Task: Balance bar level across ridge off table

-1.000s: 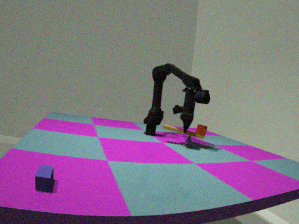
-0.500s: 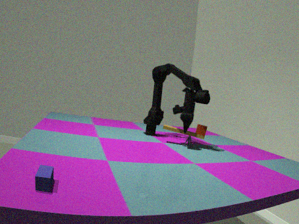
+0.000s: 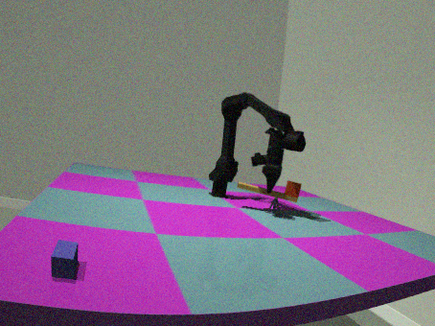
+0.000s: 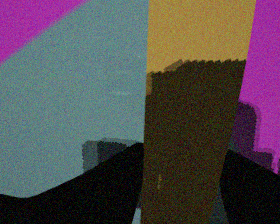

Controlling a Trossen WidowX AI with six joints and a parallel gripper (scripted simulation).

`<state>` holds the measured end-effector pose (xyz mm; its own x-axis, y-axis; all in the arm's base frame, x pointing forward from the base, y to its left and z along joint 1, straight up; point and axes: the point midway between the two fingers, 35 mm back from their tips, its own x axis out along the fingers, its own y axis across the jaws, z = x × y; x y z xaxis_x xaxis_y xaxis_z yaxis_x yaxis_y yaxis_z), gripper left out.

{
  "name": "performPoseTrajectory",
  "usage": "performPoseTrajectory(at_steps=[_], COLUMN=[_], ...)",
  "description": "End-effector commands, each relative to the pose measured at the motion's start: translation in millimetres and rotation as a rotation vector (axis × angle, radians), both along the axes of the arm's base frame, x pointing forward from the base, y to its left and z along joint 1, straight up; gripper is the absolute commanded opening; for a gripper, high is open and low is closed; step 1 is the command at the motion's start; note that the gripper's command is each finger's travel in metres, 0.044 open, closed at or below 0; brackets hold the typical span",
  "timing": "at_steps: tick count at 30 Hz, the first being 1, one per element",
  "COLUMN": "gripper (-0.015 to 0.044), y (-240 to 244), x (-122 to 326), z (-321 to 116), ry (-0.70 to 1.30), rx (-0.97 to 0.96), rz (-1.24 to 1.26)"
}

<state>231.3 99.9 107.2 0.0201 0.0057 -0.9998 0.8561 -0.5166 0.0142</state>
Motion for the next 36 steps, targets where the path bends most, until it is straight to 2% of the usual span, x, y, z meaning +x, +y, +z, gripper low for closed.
performPoseTrajectory(at_steps=[1,36], gripper=[0.0,0.0], y=[0.5,0.1], x=[0.1,-0.4], z=[-1.7,-4.7], ry=[0.001,0.001], rx=[0.003,0.003], rz=[-0.005,-0.005])
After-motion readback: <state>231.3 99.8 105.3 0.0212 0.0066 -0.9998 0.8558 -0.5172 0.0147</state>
